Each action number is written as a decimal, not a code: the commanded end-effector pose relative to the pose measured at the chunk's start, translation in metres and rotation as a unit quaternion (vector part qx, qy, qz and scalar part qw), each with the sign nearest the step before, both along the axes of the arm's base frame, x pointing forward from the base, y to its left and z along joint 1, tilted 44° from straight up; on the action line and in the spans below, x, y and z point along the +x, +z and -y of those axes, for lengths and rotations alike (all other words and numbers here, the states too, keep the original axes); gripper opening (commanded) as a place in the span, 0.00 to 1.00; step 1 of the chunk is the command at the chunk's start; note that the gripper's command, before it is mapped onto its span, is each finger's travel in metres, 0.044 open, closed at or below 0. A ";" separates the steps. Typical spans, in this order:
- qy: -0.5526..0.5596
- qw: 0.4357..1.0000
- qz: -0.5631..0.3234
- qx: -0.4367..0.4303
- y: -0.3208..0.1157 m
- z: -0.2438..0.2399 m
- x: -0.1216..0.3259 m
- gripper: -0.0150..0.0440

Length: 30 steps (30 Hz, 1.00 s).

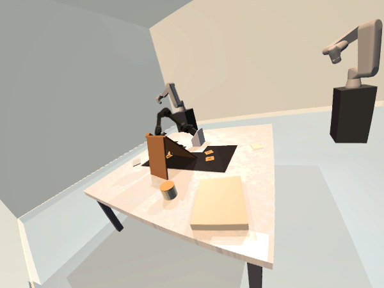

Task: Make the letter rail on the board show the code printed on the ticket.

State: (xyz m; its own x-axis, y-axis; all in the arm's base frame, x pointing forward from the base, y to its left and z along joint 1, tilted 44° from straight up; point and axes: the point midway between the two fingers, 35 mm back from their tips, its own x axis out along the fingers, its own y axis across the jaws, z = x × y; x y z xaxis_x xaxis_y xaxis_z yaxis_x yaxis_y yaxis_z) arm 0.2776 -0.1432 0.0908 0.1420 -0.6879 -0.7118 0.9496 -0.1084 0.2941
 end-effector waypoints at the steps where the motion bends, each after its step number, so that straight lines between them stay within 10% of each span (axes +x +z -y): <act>1: 0.001 1.000 0.004 0.002 0.002 -0.002 0.000 0.31; 30: 0.001 1.000 0.004 0.002 0.007 -0.011 -0.004 0.25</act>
State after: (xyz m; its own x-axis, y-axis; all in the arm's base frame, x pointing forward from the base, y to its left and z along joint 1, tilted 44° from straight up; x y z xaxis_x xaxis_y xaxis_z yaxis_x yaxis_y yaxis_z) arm 0.2732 -0.1335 0.0949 0.1440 -0.6809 -0.7181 0.9494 -0.1095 0.2943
